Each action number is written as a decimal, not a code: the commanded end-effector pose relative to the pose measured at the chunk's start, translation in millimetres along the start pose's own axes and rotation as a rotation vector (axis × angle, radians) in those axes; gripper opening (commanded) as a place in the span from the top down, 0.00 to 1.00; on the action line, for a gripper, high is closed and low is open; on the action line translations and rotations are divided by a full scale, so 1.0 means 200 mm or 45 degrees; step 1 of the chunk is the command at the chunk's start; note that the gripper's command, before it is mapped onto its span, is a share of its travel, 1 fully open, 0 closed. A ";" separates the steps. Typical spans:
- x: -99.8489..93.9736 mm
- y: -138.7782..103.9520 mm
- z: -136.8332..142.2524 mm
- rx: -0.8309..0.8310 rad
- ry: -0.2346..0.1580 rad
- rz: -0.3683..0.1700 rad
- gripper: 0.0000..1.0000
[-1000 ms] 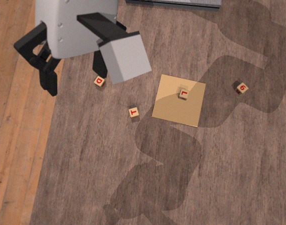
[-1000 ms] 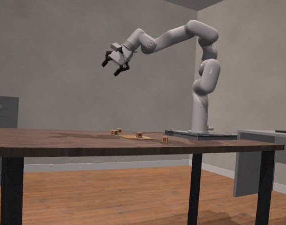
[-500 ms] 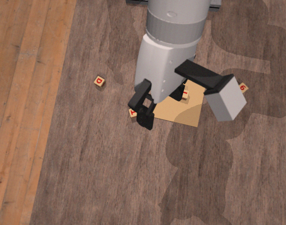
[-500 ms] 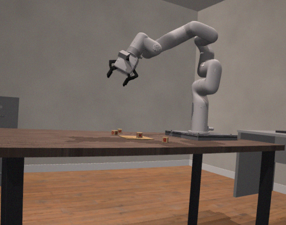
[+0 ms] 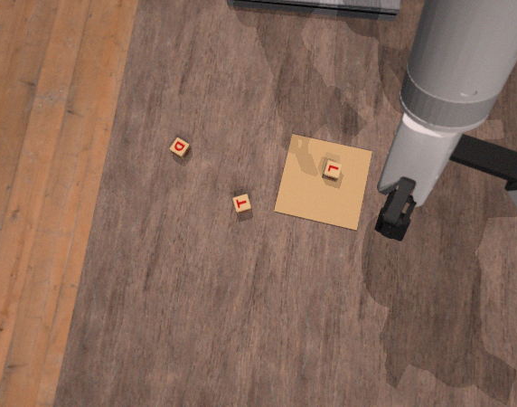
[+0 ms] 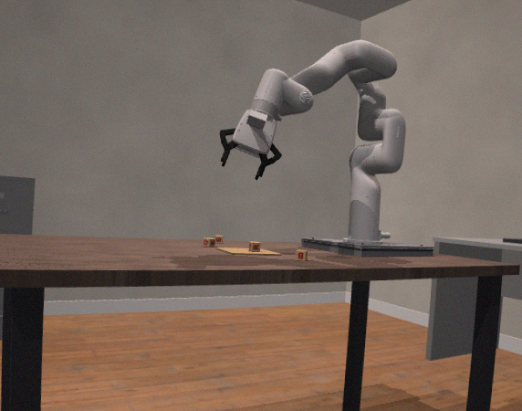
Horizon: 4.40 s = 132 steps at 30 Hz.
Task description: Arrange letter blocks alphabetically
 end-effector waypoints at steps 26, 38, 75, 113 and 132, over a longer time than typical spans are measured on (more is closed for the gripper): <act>0.34 0.66 -0.90 -0.329 0.317 -0.010 0.00; 0.34 0.66 -0.90 -0.329 0.317 -0.010 0.00; 0.34 0.66 -0.90 -0.324 0.316 -0.010 0.00; 0.03 -0.03 -0.22 0.847 -0.033 0.053 0.00; -0.04 -0.19 -0.14 1.059 -0.107 0.075 0.00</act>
Point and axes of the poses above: the point where the finger pads meet when closed, its own x axis out along the fingers, its own z axis across the jaws, y = z × x, the point moved 8 cm from there along -x, back along the fingers, and after that the axes turned 8 degrees about -x, right-handed, at the moved point
